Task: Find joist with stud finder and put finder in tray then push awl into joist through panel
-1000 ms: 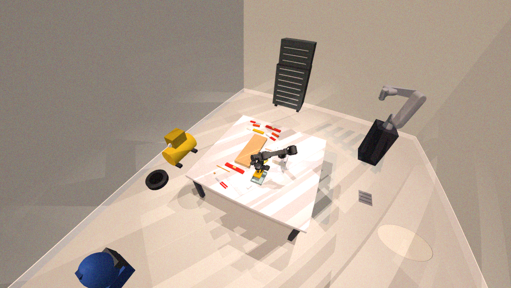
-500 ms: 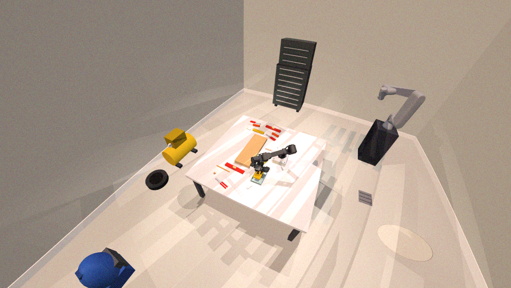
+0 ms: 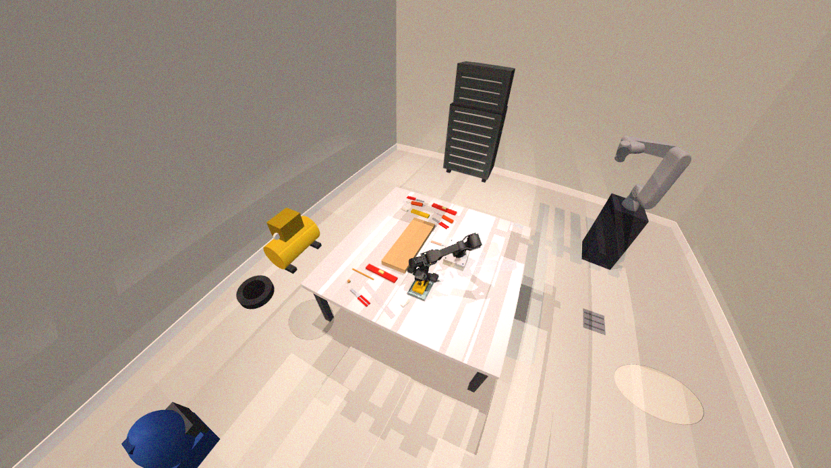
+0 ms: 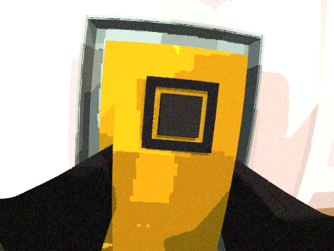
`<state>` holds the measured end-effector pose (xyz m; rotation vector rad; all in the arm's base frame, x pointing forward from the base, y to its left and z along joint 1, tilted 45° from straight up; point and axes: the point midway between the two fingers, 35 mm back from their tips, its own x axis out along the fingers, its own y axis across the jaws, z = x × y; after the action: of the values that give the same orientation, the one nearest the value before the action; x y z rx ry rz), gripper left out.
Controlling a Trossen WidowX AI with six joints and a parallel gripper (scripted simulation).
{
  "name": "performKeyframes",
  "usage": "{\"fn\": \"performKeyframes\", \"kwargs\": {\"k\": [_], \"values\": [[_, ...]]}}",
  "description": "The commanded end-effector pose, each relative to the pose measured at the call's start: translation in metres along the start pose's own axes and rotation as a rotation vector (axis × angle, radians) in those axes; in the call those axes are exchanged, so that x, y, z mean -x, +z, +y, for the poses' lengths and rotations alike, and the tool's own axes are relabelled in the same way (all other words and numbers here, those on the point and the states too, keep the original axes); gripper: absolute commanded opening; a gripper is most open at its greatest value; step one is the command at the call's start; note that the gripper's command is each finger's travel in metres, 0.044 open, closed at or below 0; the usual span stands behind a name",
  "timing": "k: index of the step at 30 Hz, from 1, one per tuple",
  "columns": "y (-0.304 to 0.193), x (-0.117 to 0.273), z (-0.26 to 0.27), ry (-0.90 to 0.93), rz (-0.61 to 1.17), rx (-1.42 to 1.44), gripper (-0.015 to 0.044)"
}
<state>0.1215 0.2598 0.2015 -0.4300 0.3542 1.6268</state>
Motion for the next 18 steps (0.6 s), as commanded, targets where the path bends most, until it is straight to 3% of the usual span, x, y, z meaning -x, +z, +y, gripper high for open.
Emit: {"fn": "performKeyframes", "kwargs": {"k": [1, 18], "values": [[-0.001, -0.004, 0.0, -0.002, -0.001, -0.005, 0.0], [-0.006, -0.023, 0.002, -0.002, -0.005, -0.007, 0.0]]}}
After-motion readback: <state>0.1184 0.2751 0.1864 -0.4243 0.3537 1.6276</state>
